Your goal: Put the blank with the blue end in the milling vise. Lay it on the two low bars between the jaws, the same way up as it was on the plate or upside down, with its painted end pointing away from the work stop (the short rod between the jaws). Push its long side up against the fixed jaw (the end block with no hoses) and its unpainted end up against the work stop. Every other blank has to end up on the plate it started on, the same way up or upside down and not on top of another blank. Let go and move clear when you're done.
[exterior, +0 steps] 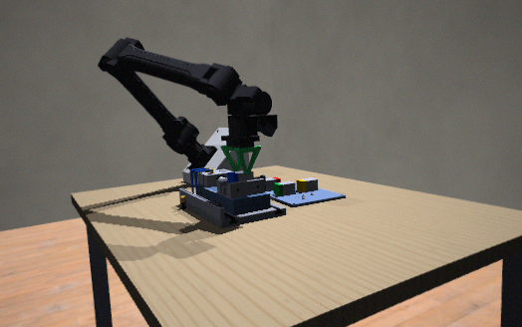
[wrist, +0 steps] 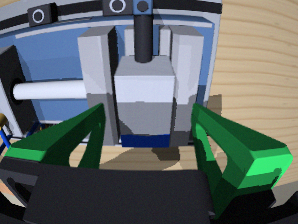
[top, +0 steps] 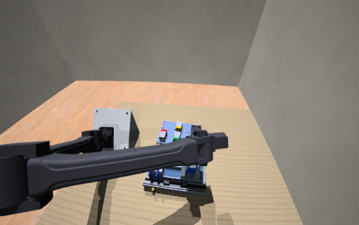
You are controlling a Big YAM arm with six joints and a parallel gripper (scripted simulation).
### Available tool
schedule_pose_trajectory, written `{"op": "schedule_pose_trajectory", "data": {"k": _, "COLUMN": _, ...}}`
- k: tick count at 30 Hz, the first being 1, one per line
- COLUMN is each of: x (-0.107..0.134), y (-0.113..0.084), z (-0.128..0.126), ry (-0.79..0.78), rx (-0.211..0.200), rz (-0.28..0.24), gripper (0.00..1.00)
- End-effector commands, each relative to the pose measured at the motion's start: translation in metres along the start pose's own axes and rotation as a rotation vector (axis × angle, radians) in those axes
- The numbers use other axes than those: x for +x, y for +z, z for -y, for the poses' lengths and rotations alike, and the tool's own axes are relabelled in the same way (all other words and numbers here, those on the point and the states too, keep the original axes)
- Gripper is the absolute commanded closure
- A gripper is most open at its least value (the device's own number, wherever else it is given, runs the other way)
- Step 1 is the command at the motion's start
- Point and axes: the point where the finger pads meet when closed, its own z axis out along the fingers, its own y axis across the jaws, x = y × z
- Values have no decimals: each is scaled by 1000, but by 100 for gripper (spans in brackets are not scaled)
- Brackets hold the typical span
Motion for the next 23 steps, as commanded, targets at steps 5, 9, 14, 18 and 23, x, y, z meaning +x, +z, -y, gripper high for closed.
{"op": "schedule_pose_trajectory", "data": {"k": 5, "x": -3, "y": -22, "z": 16, "ry": 12, "rx": 38, "rz": 6, "gripper": 36}}
{"op": "schedule_pose_trajectory", "data": {"k": 9, "x": -6, "y": -17, "z": 4, "ry": -5, "rx": 20, "rz": 3, "gripper": 36}}
{"op": "schedule_pose_trajectory", "data": {"k": 14, "x": 5, "y": -40, "z": 16, "ry": 28, "rx": 55, "rz": 12, "gripper": 36}}
{"op": "schedule_pose_trajectory", "data": {"k": 18, "x": 5, "y": -48, "z": 15, "ry": 28, "rx": 55, "rz": 13, "gripper": 36}}
{"op": "schedule_pose_trajectory", "data": {"k": 23, "x": 2, "y": -54, "z": 15, "ry": 22, "rx": 49, "rz": 12, "gripper": 36}}
